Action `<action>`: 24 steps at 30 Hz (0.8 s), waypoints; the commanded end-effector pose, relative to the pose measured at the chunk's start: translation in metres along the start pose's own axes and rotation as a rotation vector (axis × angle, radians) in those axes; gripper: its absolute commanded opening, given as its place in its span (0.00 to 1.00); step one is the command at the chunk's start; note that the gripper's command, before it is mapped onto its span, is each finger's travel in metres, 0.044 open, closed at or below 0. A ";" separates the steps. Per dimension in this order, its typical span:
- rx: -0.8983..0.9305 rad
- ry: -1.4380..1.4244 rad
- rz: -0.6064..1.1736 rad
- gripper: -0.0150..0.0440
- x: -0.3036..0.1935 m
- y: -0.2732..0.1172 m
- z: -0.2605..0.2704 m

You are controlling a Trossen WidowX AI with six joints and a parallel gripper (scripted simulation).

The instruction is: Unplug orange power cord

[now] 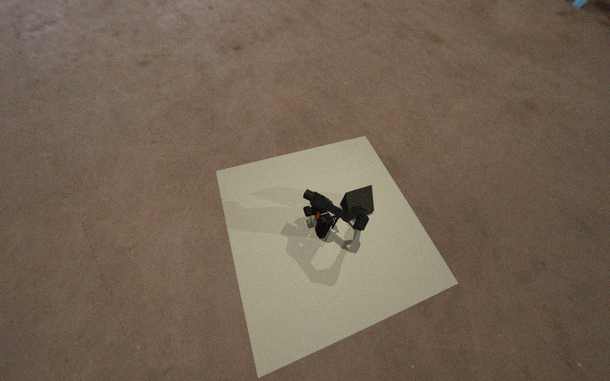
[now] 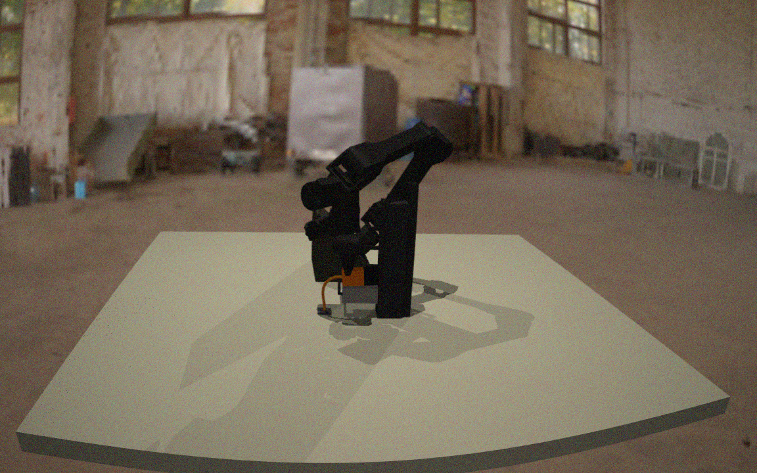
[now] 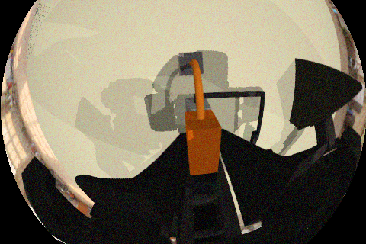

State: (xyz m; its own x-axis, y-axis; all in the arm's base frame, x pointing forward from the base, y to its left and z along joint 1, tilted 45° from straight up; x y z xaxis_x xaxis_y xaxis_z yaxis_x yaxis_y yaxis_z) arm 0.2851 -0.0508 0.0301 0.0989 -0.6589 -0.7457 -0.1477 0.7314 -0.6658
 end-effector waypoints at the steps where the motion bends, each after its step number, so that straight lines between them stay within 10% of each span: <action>1: 0.015 0.005 -0.073 0.25 0.032 -0.012 0.000; 14: 0.015 0.006 -0.073 0.25 0.053 -0.017 -0.002; 20: -0.003 -0.015 -0.073 0.52 0.038 -0.009 0.000; 24: -0.003 -0.015 -0.073 0.53 0.038 -0.009 0.000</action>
State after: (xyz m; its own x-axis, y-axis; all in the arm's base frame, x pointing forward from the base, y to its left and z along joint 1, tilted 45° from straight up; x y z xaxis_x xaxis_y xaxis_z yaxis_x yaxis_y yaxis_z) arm 0.2902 -0.0830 0.0073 0.1255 -0.7088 -0.6941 -0.1454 0.6790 -0.7196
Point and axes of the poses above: the point midway between the two fingers, 35 mm back from their tips, its own y axis out along the fingers, its own z axis across the jaws, x = y × z, the point moved 4 cm from there along -y, back along the fingers, and after that the axes turned 1 degree about -y, right-handed, at the moved point
